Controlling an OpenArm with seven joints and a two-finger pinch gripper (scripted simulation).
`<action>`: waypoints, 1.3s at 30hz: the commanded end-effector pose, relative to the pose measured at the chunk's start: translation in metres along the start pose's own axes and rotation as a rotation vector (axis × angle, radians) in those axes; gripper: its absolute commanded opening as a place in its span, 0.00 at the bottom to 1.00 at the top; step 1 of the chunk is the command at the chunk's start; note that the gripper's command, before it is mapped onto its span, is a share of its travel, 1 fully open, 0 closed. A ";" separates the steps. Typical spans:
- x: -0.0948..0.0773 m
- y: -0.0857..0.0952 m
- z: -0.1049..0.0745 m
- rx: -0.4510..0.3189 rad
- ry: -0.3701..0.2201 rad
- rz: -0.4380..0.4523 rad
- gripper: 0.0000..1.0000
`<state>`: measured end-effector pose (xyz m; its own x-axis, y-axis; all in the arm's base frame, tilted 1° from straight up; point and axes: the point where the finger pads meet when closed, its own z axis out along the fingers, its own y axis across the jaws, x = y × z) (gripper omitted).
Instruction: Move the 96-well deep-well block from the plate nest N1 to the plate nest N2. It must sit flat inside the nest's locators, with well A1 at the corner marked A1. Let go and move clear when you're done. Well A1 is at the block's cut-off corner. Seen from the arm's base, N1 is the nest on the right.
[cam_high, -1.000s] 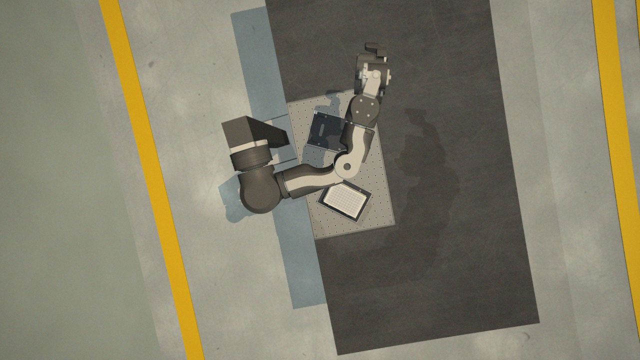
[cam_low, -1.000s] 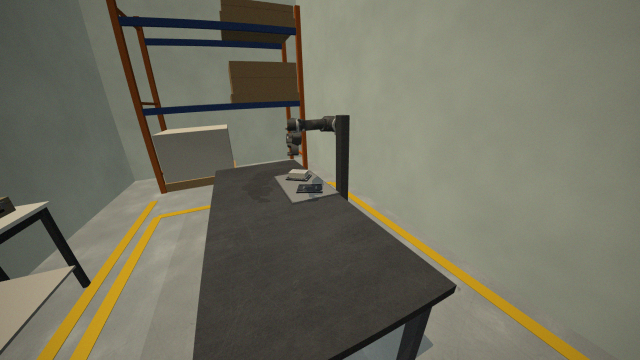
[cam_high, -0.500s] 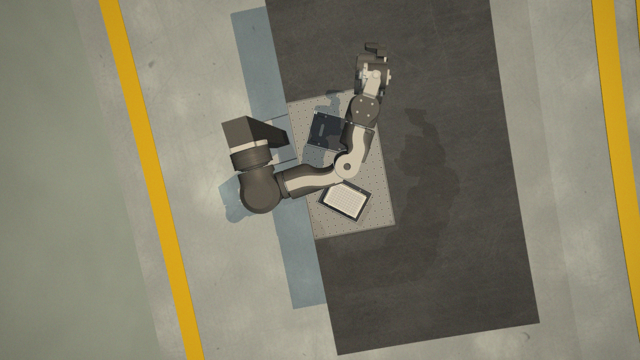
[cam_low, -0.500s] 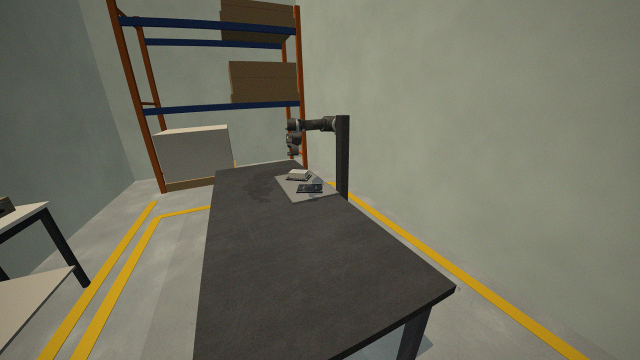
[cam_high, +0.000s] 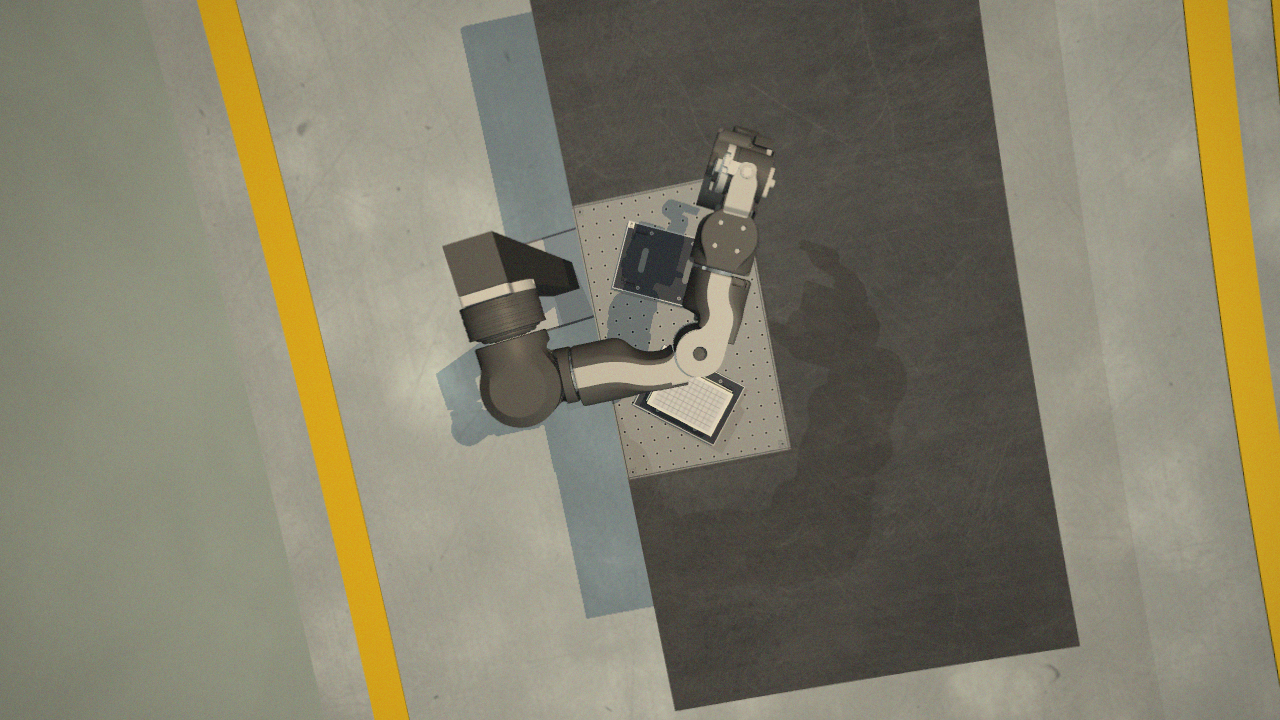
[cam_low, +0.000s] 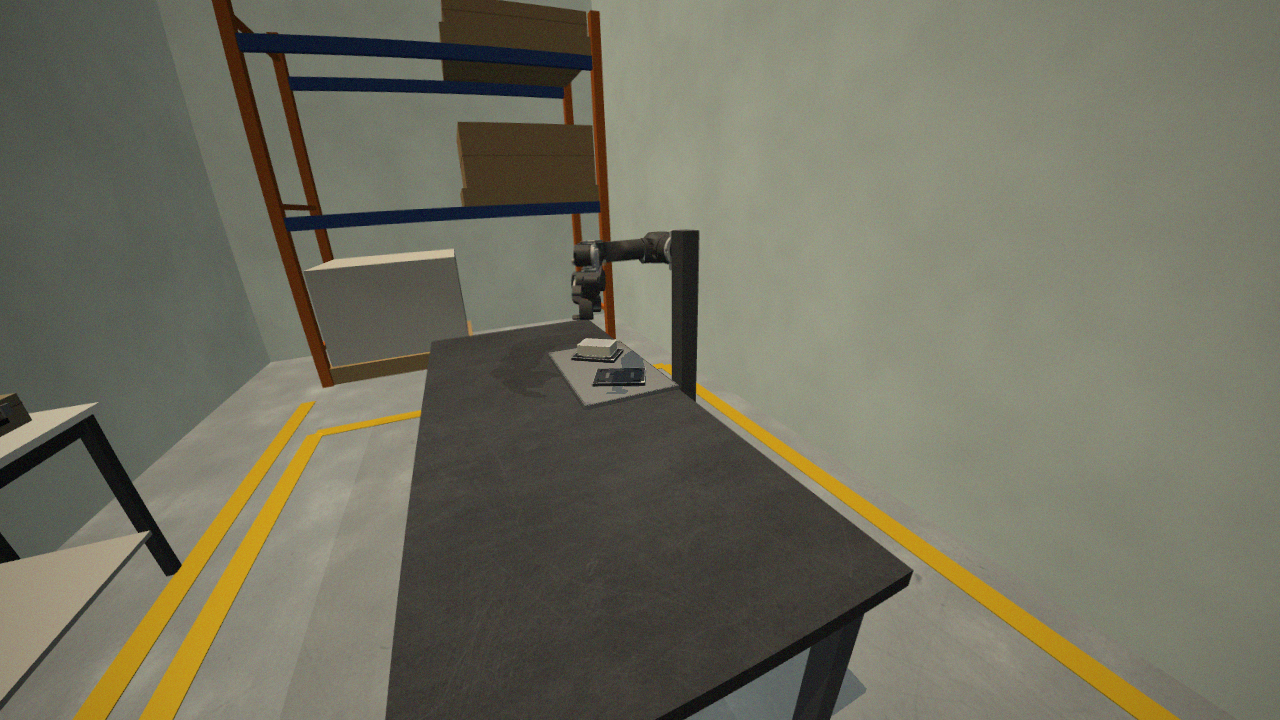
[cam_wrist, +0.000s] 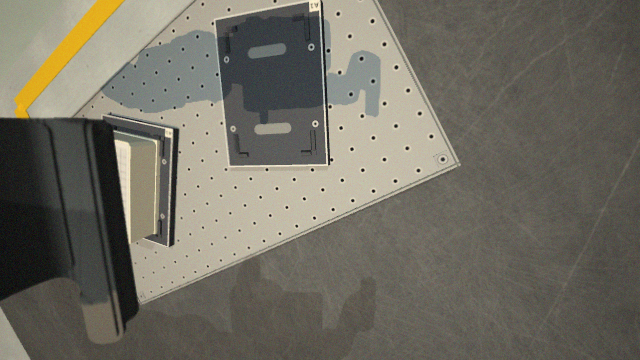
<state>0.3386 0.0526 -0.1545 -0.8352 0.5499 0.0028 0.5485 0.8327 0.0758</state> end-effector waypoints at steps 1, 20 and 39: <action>-0.002 0.000 -0.002 -0.002 -0.003 0.008 0.77; -0.007 -0.043 0.012 0.084 0.003 0.188 0.77; -0.012 -0.086 0.026 0.083 0.003 0.188 0.77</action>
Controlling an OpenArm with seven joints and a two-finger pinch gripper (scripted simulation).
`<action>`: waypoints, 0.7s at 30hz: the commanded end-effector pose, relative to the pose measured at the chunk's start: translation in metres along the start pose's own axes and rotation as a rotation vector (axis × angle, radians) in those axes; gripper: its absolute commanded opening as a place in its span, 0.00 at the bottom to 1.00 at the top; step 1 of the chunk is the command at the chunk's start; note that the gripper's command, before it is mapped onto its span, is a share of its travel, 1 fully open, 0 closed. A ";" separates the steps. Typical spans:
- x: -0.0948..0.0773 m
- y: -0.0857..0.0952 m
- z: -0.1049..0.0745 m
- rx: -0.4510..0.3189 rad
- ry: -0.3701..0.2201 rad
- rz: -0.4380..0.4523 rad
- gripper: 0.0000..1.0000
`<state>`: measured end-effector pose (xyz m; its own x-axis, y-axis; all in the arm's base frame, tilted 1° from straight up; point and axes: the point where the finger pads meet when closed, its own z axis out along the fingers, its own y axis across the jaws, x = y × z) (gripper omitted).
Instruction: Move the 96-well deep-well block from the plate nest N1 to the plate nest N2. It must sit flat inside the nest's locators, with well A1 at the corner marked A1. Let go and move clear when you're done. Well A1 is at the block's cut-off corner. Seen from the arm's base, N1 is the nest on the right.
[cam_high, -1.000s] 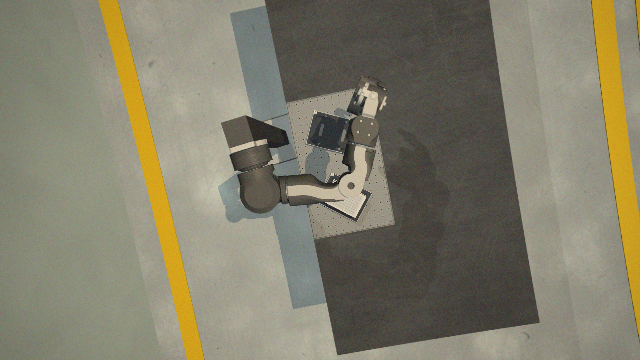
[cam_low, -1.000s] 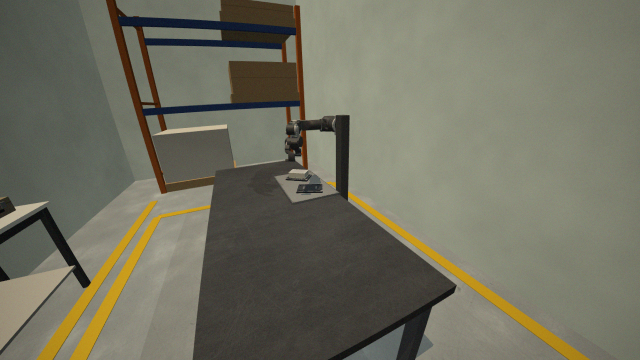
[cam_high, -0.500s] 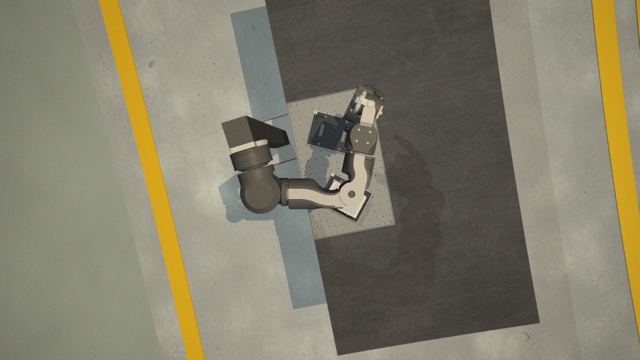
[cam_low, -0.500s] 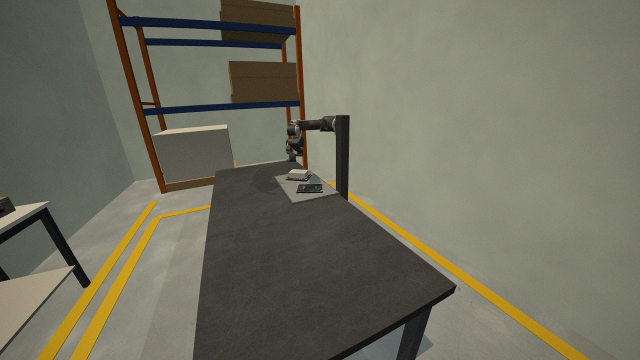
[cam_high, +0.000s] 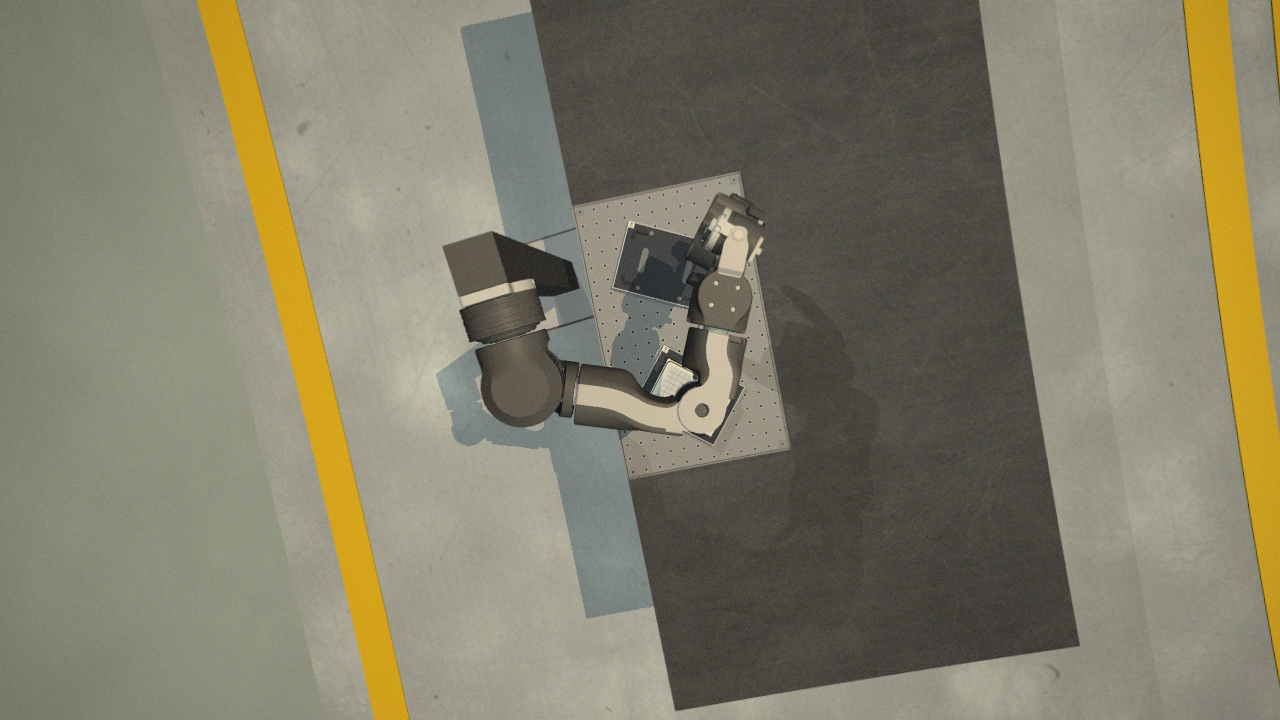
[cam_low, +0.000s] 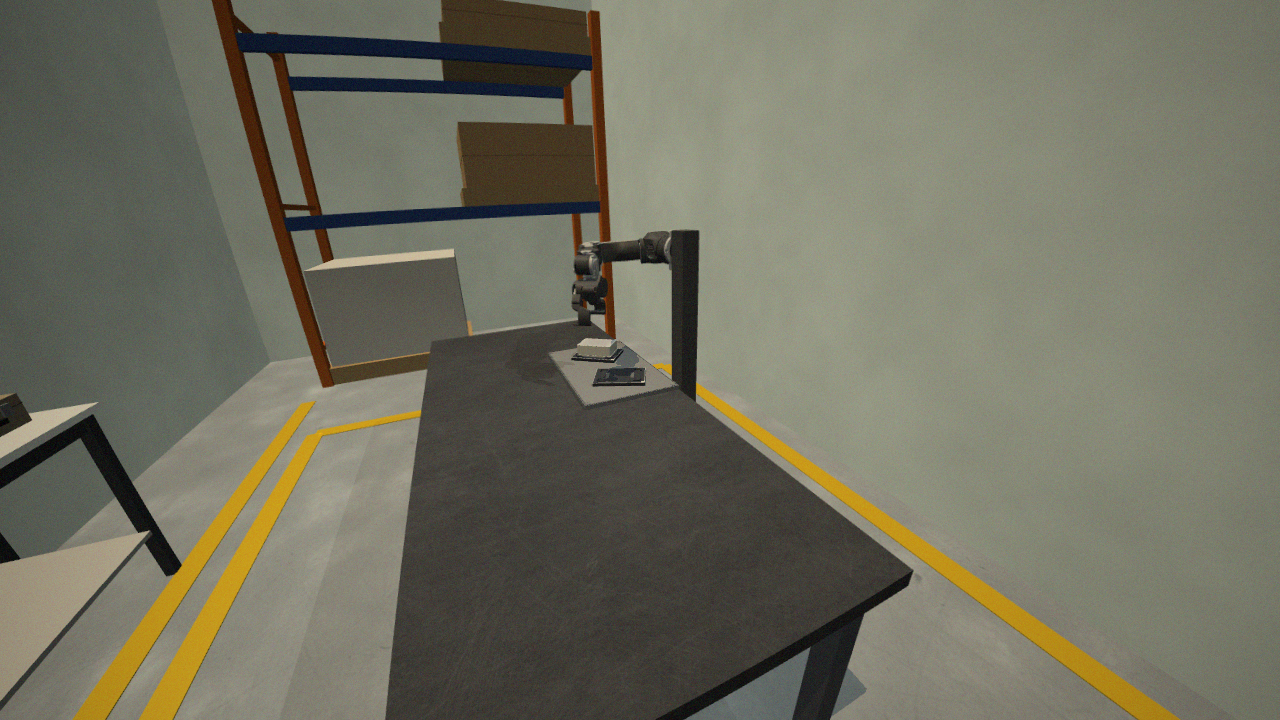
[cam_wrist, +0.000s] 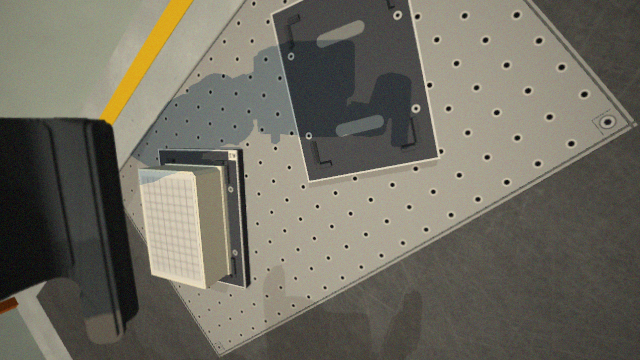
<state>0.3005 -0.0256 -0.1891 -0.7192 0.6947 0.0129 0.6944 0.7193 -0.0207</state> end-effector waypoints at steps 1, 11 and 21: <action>-0.003 -0.007 0.002 -0.005 0.000 0.000 0.77; -0.013 -0.039 0.016 -0.012 -0.001 0.002 0.77; -0.023 -0.073 0.030 -0.010 -0.001 0.003 0.77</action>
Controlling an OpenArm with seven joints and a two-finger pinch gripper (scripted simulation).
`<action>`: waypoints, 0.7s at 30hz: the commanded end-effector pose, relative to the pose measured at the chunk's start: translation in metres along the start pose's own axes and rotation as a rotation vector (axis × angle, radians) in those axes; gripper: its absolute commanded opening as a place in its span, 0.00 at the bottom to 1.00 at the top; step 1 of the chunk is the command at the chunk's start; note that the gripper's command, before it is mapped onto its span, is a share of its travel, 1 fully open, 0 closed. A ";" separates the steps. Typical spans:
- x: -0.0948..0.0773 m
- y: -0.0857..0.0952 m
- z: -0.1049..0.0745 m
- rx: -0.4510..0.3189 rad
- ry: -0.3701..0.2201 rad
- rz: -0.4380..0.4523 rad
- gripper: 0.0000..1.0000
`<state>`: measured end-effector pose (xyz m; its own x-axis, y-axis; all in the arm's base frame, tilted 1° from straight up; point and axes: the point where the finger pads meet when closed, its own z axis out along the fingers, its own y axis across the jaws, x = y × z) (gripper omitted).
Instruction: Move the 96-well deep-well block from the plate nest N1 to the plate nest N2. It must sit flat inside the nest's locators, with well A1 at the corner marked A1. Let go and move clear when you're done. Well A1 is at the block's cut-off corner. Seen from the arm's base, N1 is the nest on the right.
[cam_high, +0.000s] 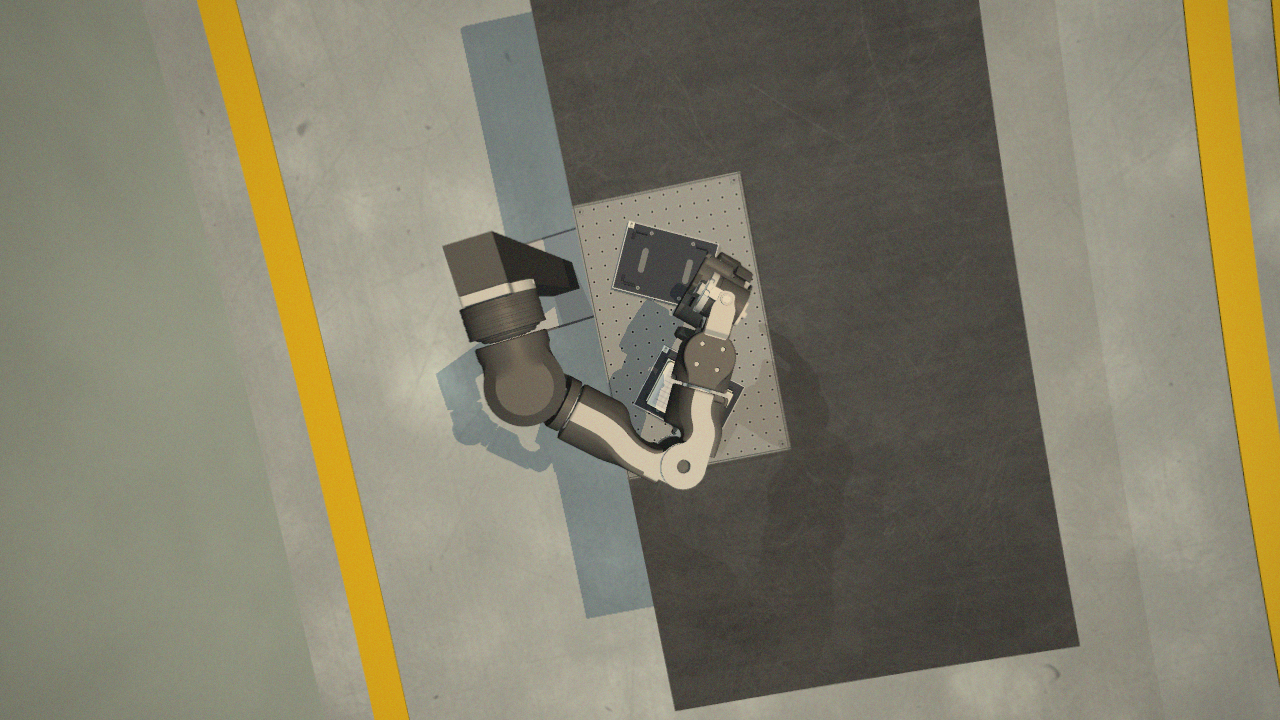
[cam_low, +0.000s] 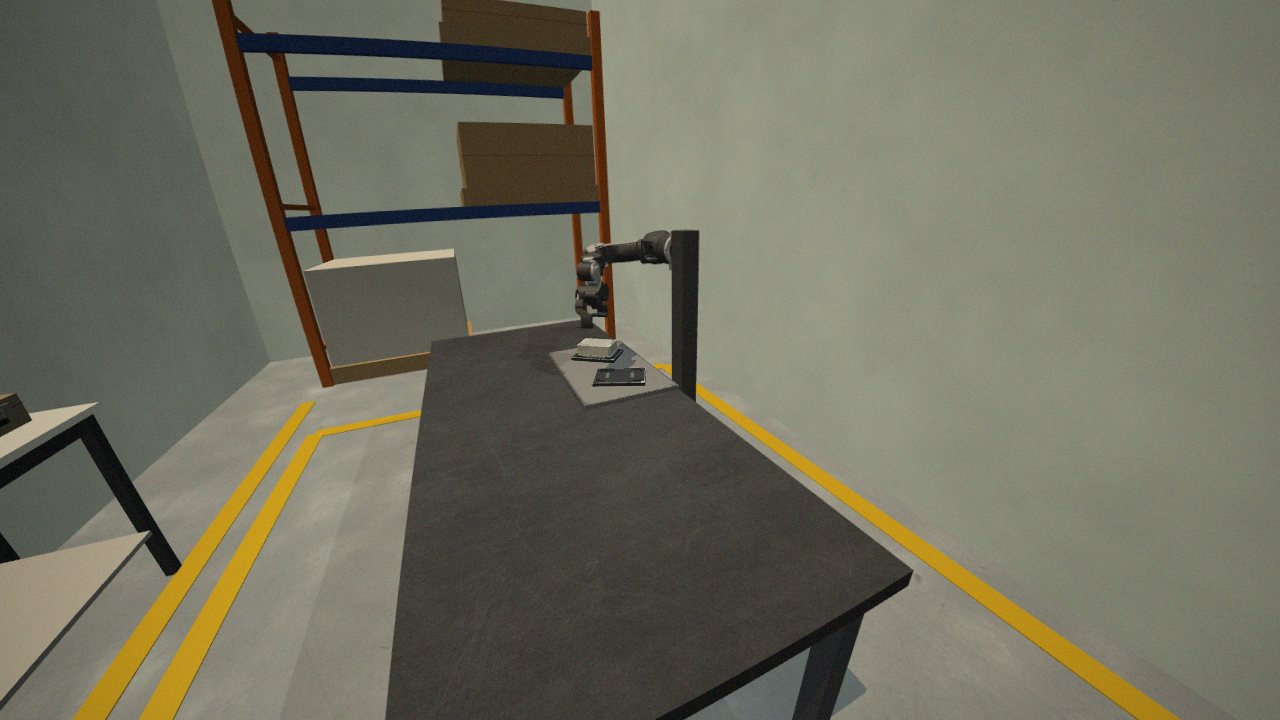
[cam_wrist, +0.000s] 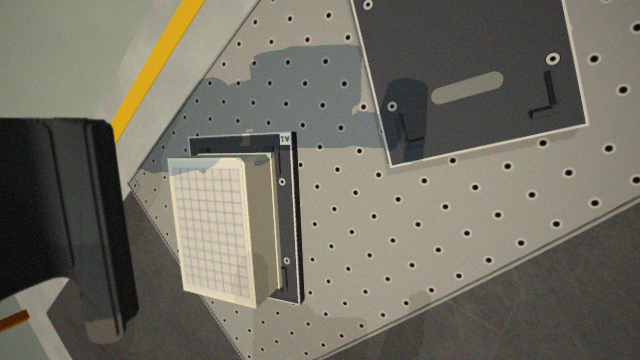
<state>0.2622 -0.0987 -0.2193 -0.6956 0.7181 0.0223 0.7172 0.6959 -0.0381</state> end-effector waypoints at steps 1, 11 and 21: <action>-0.002 -0.002 0.002 -0.029 -0.012 -0.031 0.77; -0.002 -0.002 0.002 -0.029 -0.012 -0.031 0.77; -0.017 -0.043 0.020 -0.028 -0.012 -0.031 0.77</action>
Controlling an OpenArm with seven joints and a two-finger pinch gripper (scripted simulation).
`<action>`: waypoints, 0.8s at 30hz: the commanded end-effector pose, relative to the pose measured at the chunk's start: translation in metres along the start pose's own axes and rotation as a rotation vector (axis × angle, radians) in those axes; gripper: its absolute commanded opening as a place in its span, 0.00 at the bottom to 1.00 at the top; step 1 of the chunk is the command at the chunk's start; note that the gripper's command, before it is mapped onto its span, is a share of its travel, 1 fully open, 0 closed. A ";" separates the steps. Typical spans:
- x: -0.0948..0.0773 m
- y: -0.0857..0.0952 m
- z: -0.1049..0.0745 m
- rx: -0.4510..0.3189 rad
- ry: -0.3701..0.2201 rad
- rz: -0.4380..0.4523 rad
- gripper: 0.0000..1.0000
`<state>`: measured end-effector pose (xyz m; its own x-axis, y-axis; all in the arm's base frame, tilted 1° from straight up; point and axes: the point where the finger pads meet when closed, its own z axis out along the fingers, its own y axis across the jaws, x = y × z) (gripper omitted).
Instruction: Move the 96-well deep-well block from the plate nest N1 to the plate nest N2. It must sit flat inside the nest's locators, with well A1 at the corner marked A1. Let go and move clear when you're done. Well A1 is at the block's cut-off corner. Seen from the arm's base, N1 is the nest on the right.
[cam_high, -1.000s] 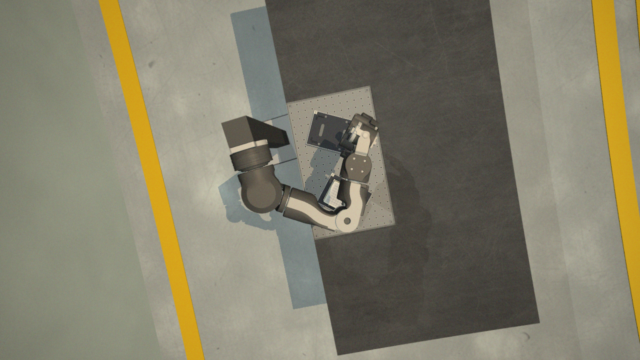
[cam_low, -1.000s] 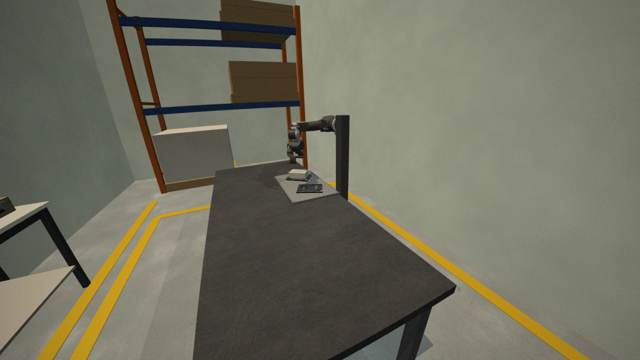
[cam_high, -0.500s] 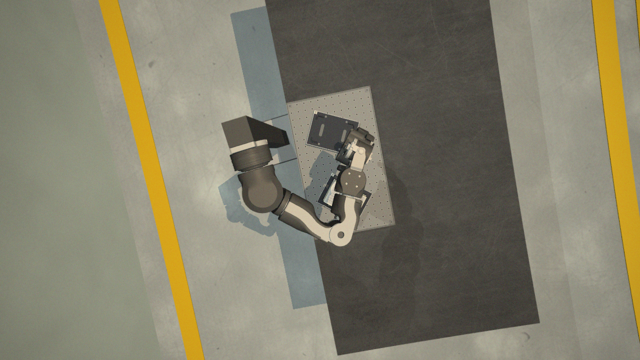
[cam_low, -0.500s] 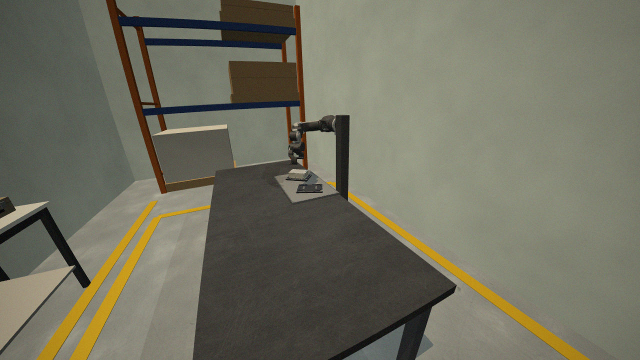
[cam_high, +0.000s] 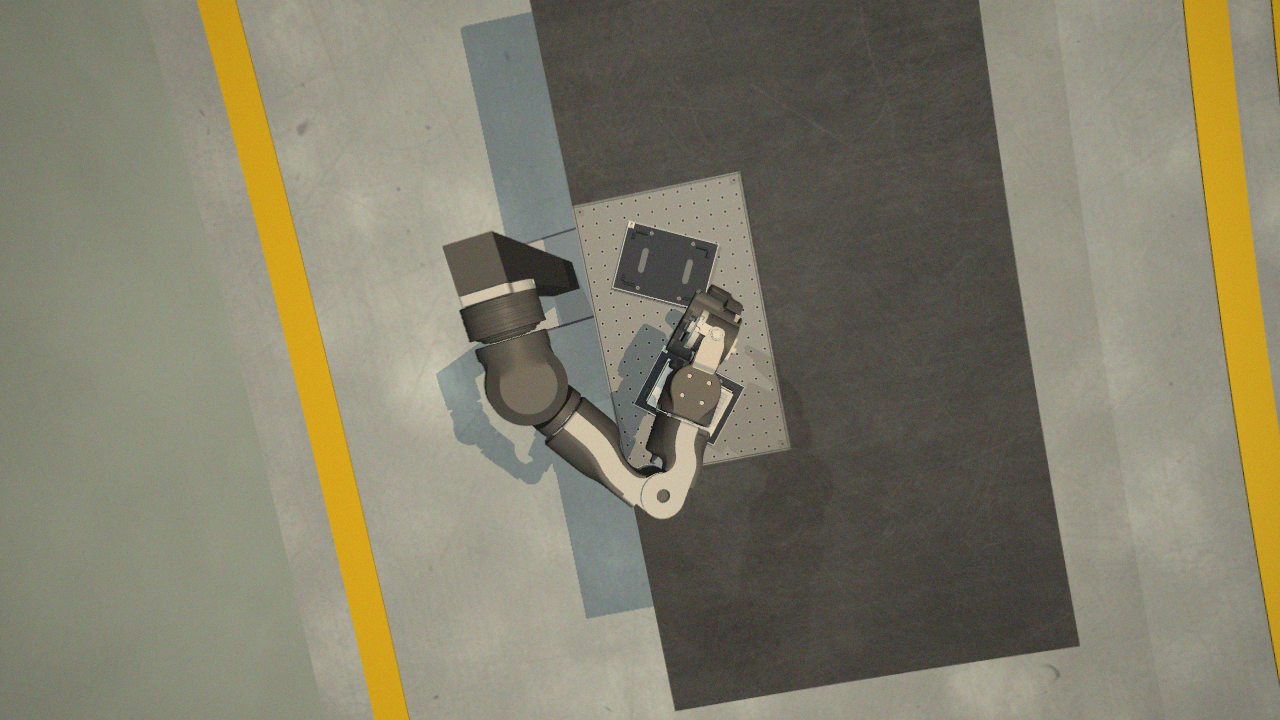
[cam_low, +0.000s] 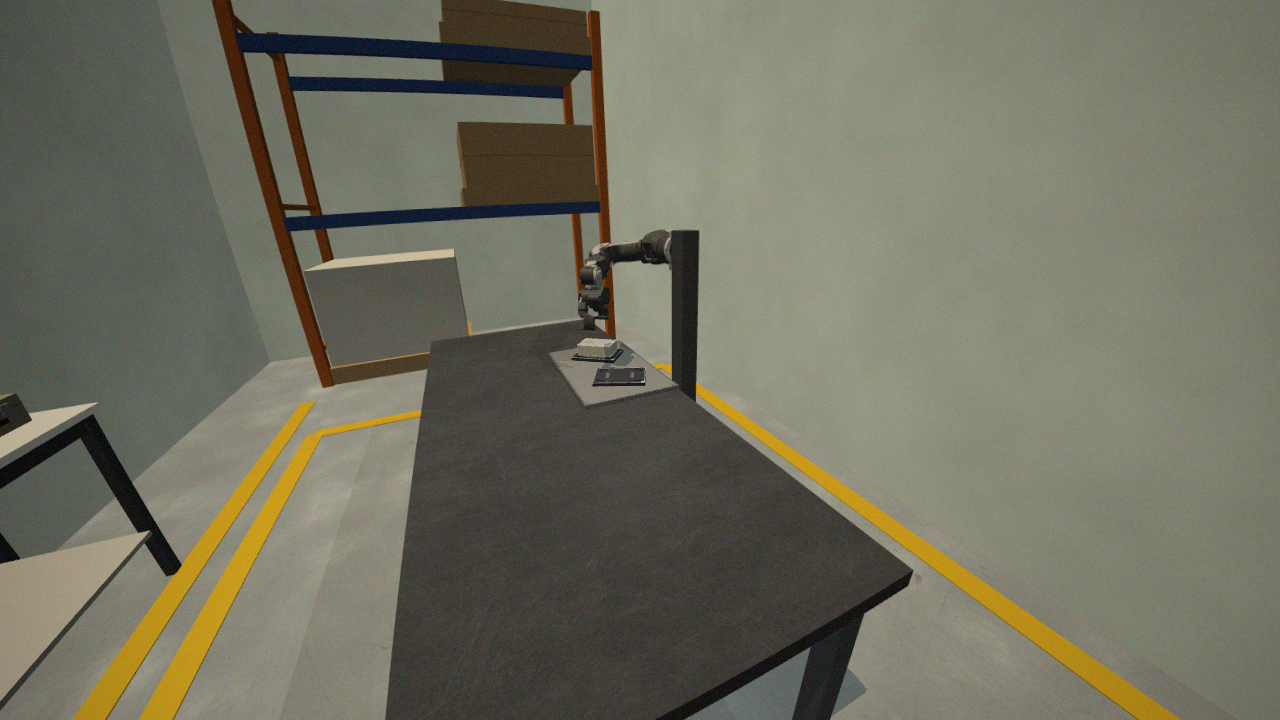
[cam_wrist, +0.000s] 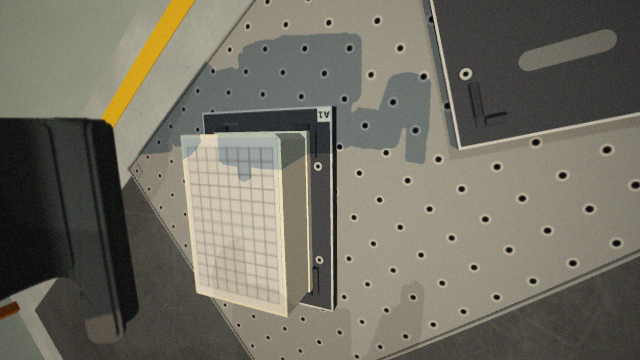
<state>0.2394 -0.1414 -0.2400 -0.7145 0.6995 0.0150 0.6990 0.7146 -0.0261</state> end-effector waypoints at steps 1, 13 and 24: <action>-0.001 0.002 -0.002 -0.017 -0.004 -0.005 0.77; -0.012 -0.031 0.012 -0.015 -0.004 -0.004 0.77; -0.015 -0.039 0.016 -0.016 -0.005 -0.005 0.77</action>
<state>0.2198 -0.1805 -0.2564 -0.7159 0.6981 0.0146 0.6978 0.7160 -0.0208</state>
